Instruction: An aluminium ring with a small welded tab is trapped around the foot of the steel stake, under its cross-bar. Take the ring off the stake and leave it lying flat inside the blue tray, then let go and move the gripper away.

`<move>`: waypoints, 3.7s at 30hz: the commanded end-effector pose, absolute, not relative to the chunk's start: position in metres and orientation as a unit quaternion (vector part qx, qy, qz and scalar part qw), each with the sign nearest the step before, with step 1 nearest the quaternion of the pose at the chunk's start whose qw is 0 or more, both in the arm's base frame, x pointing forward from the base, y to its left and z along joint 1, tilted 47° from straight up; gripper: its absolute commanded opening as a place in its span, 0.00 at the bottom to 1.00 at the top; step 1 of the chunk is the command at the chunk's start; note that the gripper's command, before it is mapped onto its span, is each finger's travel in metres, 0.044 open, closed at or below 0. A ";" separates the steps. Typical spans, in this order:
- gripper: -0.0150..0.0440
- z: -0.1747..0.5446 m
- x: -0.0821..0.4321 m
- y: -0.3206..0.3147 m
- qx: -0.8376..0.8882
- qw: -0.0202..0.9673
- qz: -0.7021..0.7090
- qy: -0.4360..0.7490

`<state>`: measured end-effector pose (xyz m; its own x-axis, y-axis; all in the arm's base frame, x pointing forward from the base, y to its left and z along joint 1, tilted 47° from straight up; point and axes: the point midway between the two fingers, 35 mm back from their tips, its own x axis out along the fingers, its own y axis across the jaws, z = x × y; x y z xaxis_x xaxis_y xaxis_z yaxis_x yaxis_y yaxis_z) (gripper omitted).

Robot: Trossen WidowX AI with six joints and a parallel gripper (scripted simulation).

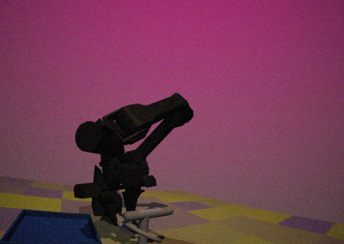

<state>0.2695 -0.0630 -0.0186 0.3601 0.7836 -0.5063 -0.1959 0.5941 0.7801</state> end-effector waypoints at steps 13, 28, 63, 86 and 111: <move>0.25 -0.021 0.269 -0.075 0.331 0.753 0.335 0.459; 0.25 -0.018 0.268 -0.083 0.315 0.765 0.319 0.463; 0.25 -0.004 0.265 -0.087 0.286 0.781 0.290 0.474; 0.25 0.005 0.263 -0.078 0.258 0.795 0.260 0.484; 0.25 0.018 0.260 -0.060 0.210 0.815 0.212 0.498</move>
<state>0.2604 -0.0617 0.0148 0.4091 0.5761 -0.7076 -0.1388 0.8058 0.5757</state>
